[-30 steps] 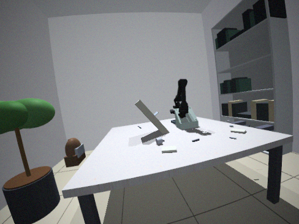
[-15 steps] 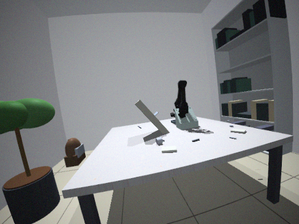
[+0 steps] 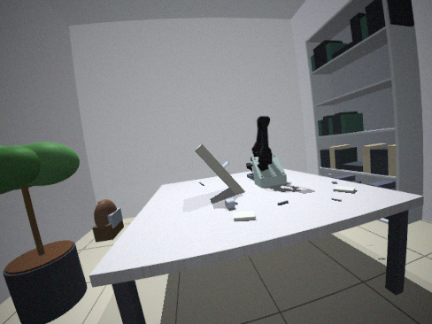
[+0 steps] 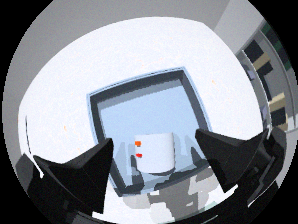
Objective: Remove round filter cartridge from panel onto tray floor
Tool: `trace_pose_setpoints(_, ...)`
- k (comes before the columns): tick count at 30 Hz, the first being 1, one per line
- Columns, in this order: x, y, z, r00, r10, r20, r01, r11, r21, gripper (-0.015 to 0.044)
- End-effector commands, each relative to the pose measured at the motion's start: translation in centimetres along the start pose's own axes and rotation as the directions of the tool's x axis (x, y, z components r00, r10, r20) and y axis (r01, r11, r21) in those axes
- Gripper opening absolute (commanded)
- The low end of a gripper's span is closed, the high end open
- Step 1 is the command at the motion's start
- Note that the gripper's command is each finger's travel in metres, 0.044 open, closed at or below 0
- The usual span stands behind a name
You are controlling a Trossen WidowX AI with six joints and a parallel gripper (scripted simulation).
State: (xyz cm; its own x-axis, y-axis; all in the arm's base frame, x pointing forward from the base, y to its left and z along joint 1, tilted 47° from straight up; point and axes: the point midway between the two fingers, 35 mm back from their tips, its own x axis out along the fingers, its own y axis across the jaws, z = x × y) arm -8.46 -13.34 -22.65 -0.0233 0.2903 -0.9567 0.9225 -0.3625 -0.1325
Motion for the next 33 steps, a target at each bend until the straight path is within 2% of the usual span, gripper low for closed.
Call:
trace_pose_setpoints(1,-0.7,0.0,0.6,1.000,0.000,0.002,0.000,1.000,0.000,0.0440)
trace_pose_setpoints(5,-5.2,0.0,3.2,1.000,0.001,0.001,-0.001,1.000,0.000,0.0440)
trace_pose_setpoints(7,-6.1,0.0,3.5,1.000,0.001,0.001,-0.001,1.000,0.000,0.0440)
trace_pose_setpoints(9,-4.8,-0.1,3.0,1.000,-0.003,0.002,0.003,1.000,-0.004,0.0440)
trace_pose_setpoints(33,-4.8,-0.1,3.0,1.000,-0.003,0.002,0.003,1.000,-0.004,0.0440)
